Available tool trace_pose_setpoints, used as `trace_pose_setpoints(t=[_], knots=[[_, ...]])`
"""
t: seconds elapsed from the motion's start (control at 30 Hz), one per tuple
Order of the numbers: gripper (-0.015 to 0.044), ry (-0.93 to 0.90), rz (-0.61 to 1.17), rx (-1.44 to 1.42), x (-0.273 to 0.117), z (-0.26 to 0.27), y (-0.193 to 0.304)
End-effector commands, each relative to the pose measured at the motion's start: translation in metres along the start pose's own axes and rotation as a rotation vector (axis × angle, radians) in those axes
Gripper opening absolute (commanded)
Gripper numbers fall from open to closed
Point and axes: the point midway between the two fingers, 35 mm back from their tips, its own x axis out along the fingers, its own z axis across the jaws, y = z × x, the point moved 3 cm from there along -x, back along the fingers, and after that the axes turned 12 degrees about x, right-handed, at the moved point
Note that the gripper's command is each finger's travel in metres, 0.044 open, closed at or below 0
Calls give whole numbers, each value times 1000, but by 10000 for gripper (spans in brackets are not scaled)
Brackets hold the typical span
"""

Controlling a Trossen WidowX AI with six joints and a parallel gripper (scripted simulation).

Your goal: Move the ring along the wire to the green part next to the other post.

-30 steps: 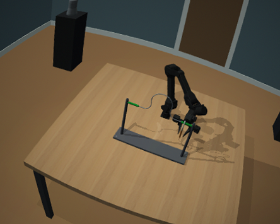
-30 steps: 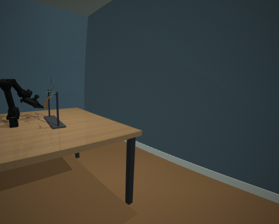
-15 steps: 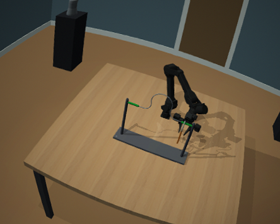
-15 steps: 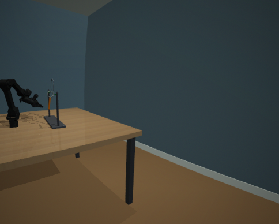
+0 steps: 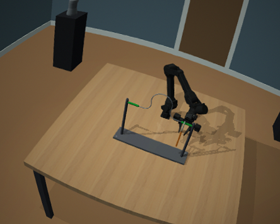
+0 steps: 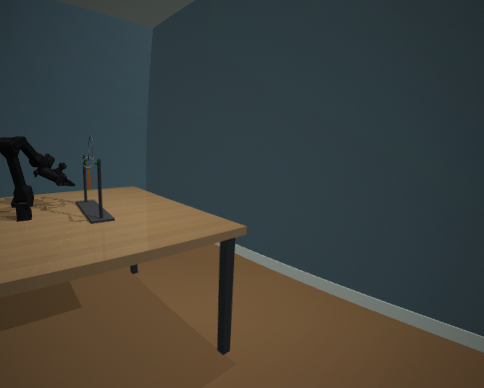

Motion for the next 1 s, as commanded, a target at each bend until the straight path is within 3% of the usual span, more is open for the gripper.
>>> trace_pose_setpoints(t=[0.0,0.13,0.3,0.97], knots=[[212,1,3,1,-6,1,0],[317,-1,-1,0,-41,-1,-1],[440,-3,-5,-1,-48,-1,-2],[440,-3,-5,-1,-48,-1,-2]])
